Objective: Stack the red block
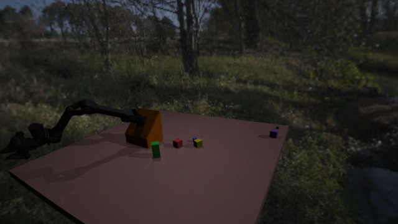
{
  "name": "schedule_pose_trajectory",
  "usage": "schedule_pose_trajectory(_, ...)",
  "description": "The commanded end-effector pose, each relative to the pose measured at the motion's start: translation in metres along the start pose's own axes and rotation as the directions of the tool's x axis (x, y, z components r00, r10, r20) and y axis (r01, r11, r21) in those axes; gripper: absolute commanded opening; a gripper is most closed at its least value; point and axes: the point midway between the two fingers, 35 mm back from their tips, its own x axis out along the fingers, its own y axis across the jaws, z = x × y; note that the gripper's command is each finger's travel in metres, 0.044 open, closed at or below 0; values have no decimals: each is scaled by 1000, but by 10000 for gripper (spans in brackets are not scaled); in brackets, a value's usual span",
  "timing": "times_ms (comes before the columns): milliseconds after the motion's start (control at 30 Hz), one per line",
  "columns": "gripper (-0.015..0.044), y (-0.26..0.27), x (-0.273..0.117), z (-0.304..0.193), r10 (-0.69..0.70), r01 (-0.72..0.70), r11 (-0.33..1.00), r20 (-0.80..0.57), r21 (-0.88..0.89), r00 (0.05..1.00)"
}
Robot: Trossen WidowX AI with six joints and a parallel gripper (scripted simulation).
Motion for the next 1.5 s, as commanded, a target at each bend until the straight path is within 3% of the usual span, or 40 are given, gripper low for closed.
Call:
schedule_pose_trajectory(0,426,1,0,-1,1,-1,1000,-2,0,1000)
schedule_pose_trajectory(400,440,75,7,-113,90,-80,995,-184,58,979)
schedule_pose_trajectory(733,440,159,-15,-213,193,-157,979,-355,128,915)
schedule_pose_trajectory(967,440,210,-46,-281,239,-172,968,-476,181,846)
schedule_pose_trajectory(1467,440,288,-161,-408,206,-3,966,-759,259,618)
